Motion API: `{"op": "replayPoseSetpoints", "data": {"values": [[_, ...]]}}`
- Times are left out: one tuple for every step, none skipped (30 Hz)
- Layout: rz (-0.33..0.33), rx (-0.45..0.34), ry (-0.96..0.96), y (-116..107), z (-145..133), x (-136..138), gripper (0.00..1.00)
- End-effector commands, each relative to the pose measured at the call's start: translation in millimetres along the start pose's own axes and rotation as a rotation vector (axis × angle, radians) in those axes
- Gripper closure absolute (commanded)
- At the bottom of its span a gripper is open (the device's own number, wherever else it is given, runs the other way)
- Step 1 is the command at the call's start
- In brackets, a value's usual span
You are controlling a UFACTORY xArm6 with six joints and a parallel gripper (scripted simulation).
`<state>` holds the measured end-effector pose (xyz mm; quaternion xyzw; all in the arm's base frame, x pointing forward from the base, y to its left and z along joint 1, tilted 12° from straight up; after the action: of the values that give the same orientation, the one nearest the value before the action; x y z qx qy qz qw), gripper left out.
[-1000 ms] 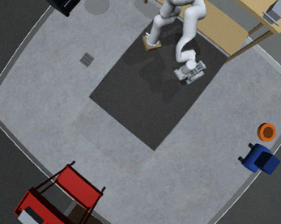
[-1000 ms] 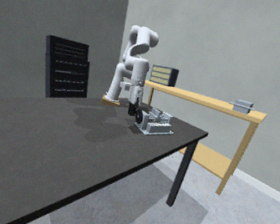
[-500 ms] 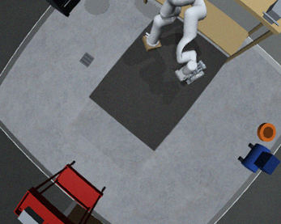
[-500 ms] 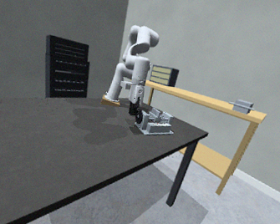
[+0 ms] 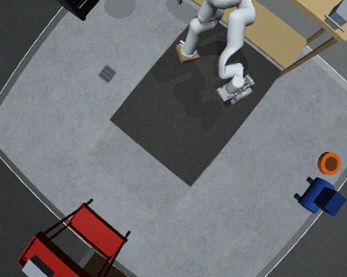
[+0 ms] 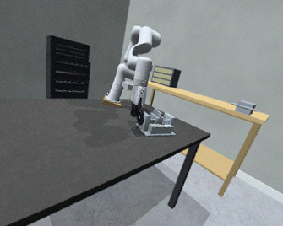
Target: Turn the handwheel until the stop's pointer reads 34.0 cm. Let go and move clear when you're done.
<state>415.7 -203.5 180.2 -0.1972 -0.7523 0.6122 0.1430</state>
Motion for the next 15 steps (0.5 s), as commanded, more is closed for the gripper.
{"op": "replayPoseSetpoints", "data": {"values": [[0.004,0.0,0.0,-1.5,-0.3,-2.7,0.94],[0.004,0.0,0.0,-1.5,-0.4,-3.0,0.94],[0.004,0.0,0.0,-1.5,-0.4,-3.3,0.94],[0.004,0.0,0.0,-1.5,-0.4,-3.6,0.94],[0.004,0.0,0.0,-1.5,-0.4,-3.9,0.94],[0.004,0.0,0.0,-1.5,-0.4,-4.1,0.94],[0.004,0.0,0.0,-1.5,-0.5,-4.3,0.94],[0.004,0.0,0.0,-1.5,-0.5,-4.6,0.94],[0.004,0.0,0.0,-1.5,-0.5,-4.8,0.94],[0.004,0.0,0.0,-1.5,-0.5,-4.9,0.94],[0.004,0.0,0.0,-1.5,-0.5,-5.1,0.94],[0.004,0.0,0.0,-1.5,-0.5,-5.1,0.94],[0.004,0.0,0.0,-1.5,-0.5,-5.1,0.94],[0.004,0.0,0.0,-1.5,-0.6,-5.3,0.94],[0.004,0.0,0.0,-1.5,-0.6,-5.5,0.94]]}}
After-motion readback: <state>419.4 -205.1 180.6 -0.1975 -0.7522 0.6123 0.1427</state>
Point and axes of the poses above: the point where the finger pads meet when closed, its own y axis out along the fingers, its own x axis across the jaws, z = x × y, the point moved 9 cm from there along -y, back along the fingers, and after that the axes turned 5 degrees about y, right-handed, at the moved point
